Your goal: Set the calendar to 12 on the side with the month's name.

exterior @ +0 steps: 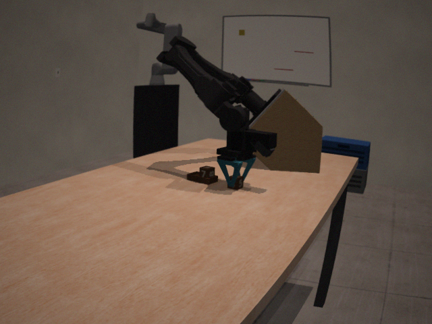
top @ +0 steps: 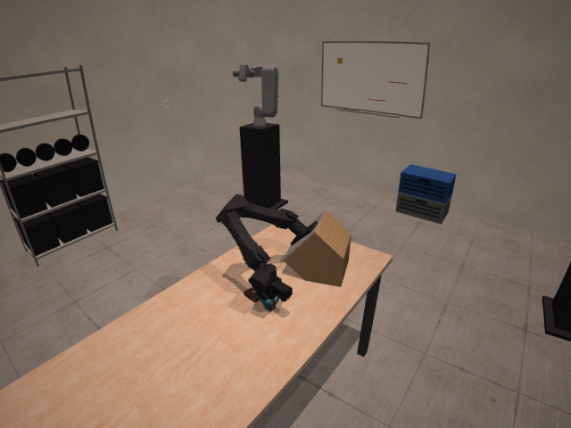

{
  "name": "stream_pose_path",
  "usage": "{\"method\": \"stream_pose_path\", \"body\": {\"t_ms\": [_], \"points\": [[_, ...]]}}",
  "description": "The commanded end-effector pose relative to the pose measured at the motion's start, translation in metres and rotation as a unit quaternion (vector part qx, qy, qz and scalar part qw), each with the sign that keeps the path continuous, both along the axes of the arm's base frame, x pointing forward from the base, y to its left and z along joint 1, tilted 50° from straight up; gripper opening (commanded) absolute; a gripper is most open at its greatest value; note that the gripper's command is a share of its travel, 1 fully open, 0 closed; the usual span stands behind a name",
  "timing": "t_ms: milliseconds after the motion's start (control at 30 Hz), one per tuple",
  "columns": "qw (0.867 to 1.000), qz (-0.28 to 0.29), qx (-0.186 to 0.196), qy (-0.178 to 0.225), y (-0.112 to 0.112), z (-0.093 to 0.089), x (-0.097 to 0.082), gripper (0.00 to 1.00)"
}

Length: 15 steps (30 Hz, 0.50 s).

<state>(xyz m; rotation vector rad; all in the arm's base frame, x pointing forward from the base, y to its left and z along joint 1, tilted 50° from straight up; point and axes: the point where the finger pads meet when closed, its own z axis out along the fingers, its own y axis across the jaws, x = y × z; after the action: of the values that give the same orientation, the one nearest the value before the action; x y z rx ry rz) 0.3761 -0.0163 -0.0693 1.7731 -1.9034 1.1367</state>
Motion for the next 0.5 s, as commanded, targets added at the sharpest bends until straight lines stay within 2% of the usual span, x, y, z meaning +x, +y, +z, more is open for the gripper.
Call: {"method": "stream_pose_path", "body": {"t_ms": [0, 300, 333, 467], "points": [[1.000, 0.013, 0.006, -0.002, 0.0100, 0.0013, 0.0014, 0.47], [1.000, 0.013, 0.006, -0.002, 0.0100, 0.0013, 0.0014, 0.47], [1.000, 0.013, 0.006, -0.002, 0.0100, 0.0013, 0.0014, 0.27], [1.000, 0.013, 0.006, -0.002, 0.0099, 0.0013, 0.0014, 0.27]]}}
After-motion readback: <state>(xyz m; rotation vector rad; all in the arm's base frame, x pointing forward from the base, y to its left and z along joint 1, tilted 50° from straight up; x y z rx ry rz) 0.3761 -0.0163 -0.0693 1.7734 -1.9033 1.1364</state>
